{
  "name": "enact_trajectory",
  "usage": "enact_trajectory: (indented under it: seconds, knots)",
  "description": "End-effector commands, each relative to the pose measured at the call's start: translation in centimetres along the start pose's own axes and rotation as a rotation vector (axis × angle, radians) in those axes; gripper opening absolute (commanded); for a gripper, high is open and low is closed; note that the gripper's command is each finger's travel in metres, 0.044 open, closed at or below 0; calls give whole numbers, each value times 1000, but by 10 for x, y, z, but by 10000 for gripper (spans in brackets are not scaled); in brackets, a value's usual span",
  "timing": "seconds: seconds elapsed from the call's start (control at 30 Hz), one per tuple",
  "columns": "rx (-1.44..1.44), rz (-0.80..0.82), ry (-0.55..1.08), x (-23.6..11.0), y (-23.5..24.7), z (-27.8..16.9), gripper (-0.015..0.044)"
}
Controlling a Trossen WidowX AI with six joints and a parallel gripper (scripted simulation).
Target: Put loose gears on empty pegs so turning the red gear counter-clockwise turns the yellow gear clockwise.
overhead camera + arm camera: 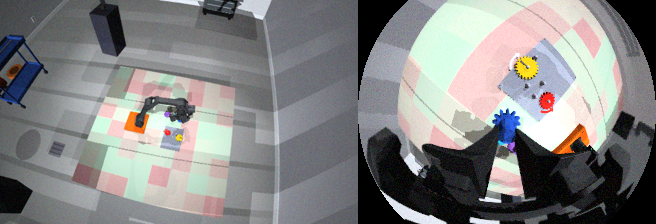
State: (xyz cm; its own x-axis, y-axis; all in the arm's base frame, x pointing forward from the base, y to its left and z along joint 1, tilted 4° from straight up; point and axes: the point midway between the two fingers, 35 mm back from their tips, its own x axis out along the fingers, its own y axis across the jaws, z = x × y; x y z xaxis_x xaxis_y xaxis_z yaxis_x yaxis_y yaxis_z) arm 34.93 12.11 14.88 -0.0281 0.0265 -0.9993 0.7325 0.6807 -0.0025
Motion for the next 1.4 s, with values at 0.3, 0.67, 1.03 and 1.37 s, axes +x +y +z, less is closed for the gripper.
enact_trajectory:
  seconds: [0.3, 0.67, 1.03, 1.37]
  knots:
    - [-9, 2, -6, 10, -13, 8, 0]
    - [-7, 1, -6, 21, -24, 14, 0]
    - [-4, -1, -5, 31, -37, 20, 0]
    - [-2, -2, -5, 41, -48, 24, 0]
